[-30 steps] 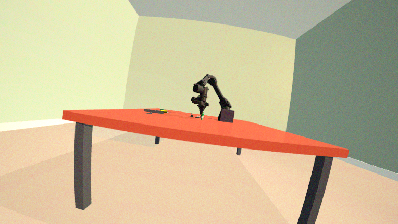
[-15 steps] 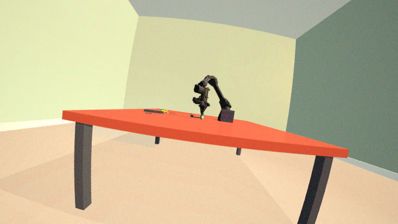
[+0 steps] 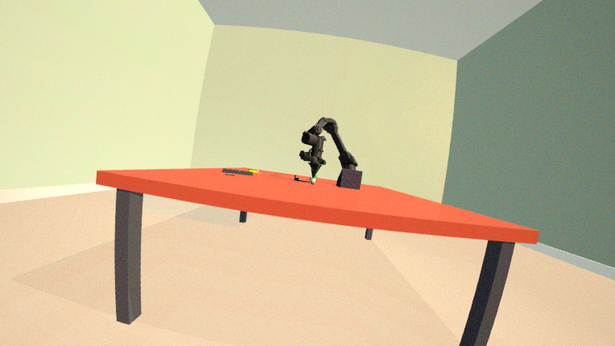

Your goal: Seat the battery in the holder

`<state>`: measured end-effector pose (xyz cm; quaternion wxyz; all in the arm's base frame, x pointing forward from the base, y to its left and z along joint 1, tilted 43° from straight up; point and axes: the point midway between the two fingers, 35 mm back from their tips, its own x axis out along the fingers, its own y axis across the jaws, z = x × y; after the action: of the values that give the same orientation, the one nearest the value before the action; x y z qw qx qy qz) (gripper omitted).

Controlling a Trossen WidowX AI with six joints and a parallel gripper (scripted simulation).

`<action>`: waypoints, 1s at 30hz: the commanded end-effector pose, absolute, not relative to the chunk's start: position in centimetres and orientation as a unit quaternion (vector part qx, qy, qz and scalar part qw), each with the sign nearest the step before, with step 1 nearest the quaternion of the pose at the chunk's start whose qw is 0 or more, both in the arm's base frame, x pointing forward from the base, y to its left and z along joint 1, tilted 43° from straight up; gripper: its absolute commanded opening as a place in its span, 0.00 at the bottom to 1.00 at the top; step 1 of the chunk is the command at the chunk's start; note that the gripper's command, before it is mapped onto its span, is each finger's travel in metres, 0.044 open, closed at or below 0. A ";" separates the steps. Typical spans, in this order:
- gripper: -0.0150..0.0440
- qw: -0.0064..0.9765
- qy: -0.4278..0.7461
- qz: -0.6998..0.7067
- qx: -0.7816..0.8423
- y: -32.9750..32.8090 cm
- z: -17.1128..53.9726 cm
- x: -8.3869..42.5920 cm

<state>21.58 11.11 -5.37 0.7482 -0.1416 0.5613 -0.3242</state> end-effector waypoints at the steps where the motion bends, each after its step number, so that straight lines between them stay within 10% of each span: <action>1: 0.25 0.745 0.562 -0.327 -0.148 10.3 -5.1 21.2; 30: 0.25 0.746 0.562 -0.323 -0.150 15.3 0.8 19.9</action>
<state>19.88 15.29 0.79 0.7463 -0.1495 0.5622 -0.3236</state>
